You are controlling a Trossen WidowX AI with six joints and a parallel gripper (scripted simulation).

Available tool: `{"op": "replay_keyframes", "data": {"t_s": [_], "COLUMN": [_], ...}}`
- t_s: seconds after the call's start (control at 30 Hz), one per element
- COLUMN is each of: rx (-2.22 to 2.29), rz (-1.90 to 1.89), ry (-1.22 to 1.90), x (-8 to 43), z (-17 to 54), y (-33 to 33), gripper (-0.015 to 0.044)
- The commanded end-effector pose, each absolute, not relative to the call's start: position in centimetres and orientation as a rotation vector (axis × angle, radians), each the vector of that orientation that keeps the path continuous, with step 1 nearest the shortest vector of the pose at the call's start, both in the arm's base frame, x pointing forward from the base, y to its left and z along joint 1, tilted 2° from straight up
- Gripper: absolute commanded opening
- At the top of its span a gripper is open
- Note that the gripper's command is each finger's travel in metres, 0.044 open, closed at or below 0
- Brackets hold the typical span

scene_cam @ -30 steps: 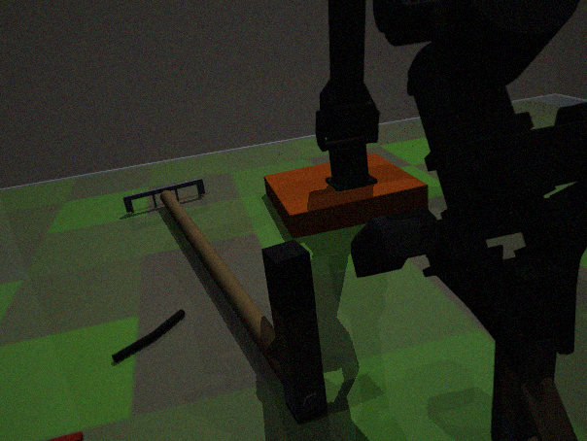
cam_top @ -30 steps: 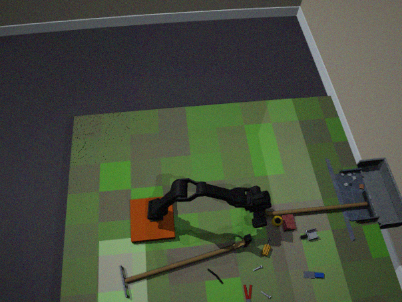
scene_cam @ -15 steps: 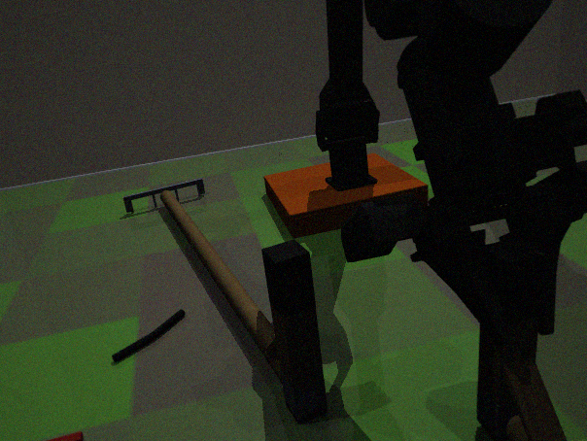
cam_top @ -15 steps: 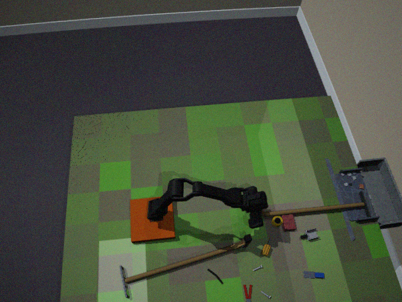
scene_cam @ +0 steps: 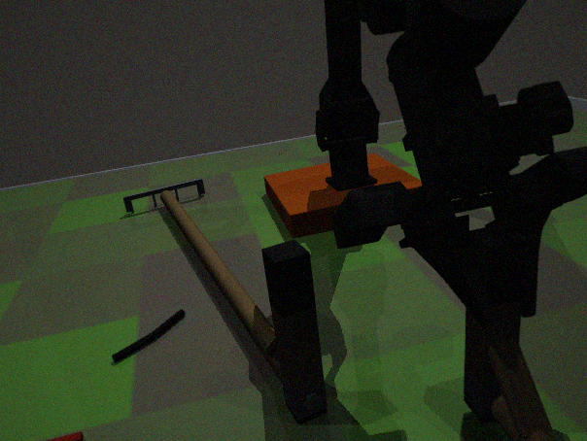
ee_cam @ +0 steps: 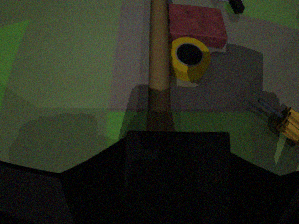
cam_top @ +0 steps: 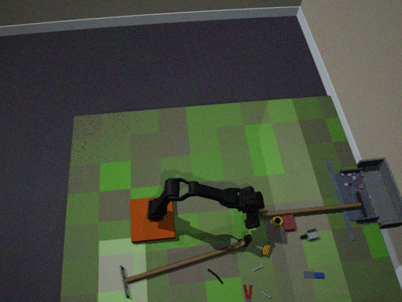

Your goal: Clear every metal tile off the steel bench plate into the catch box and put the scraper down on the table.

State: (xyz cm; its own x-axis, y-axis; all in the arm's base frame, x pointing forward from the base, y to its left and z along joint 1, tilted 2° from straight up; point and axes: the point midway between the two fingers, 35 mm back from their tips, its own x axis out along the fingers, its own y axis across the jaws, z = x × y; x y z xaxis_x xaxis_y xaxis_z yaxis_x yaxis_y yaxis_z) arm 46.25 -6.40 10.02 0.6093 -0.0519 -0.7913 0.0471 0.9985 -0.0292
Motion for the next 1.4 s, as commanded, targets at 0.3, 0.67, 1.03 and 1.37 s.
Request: {"op": "replay_keyframes", "data": {"t_s": [0.3,0.67,1.03,1.37], "rx": [-0.008,-0.008,-0.008,-0.008], "rz": [-0.057,-0.057,-0.057,-0.058], "ry": [0.889,0.889,0.889,0.888], "x": [45.1,43.8,42.6,41.4], "z": [11.0,11.1,11.1,11.1], "y": [-6.5,-6.5,-6.5,-6.5], "gripper": [0.0,0.0,0.0,0.0]}}
